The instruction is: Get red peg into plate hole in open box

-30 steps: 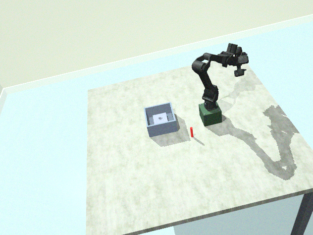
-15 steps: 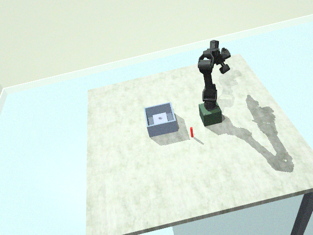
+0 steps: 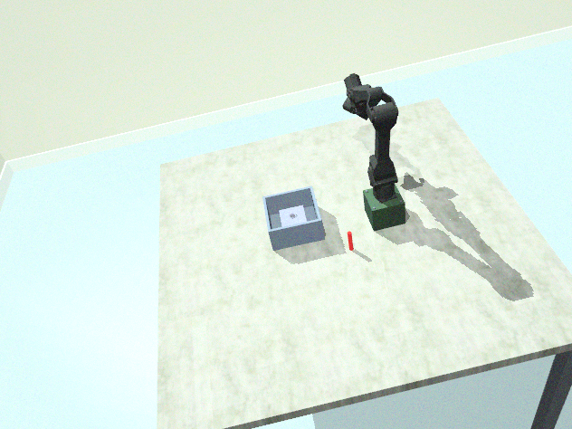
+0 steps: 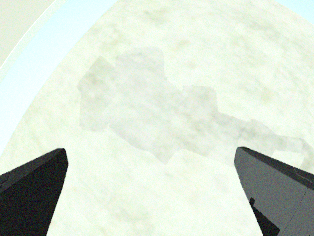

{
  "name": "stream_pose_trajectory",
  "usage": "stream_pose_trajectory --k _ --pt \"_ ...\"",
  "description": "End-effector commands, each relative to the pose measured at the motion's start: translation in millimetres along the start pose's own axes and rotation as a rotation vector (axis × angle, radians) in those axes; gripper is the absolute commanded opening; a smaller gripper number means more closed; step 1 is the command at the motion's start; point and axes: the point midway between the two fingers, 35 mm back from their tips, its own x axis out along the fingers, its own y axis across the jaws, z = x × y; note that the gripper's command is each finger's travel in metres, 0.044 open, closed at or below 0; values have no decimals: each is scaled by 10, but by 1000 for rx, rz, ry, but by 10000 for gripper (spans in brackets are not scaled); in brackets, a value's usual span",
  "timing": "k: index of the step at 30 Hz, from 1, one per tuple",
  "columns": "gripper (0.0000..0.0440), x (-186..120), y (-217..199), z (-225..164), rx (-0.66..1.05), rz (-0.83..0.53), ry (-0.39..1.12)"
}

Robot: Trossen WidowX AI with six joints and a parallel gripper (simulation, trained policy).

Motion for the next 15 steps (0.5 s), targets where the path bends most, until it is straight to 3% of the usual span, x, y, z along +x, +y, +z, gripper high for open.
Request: stream_pose_trajectory --k 1,15 --pt "440 -77 171 -168 -94 16 28" --pt "440 -729 771 -1144 -549 146 152"
